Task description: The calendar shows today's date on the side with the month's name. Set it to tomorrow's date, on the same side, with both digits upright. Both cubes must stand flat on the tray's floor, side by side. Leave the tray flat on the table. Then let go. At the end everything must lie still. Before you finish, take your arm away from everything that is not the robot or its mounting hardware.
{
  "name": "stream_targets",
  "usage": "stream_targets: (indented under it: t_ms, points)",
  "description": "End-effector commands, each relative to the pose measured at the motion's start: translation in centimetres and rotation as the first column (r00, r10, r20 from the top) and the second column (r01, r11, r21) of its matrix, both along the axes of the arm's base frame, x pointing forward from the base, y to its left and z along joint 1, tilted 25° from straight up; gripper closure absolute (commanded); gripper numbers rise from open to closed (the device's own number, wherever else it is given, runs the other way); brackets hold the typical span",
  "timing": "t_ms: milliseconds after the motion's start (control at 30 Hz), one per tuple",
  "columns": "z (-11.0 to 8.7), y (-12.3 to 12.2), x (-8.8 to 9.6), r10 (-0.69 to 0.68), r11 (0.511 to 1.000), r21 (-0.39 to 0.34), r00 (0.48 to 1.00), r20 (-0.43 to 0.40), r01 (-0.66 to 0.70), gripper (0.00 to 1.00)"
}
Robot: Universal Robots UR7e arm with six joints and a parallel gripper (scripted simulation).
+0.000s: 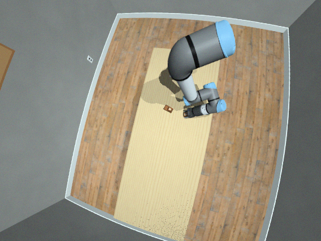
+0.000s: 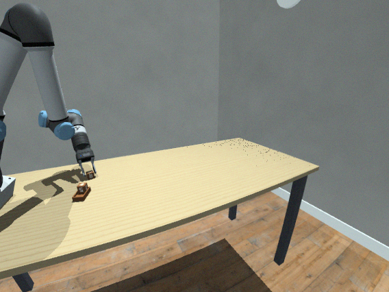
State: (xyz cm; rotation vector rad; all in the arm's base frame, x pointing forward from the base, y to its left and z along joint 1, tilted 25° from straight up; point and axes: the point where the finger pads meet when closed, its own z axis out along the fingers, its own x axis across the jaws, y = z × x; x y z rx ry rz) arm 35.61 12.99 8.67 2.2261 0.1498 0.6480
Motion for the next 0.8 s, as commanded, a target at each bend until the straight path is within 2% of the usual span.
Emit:
stream_targets:
  t_ms: [0, 767]
  points:
    - [-0.44, 0.02, 0.27, 0.002, 1.000, 0.001, 1.000, 0.002, -0.002, 0.13]
    - [-0.77, 0.03, 0.42, 0.002, 1.000, 0.001, 1.000, 0.002, -0.002, 0.13]
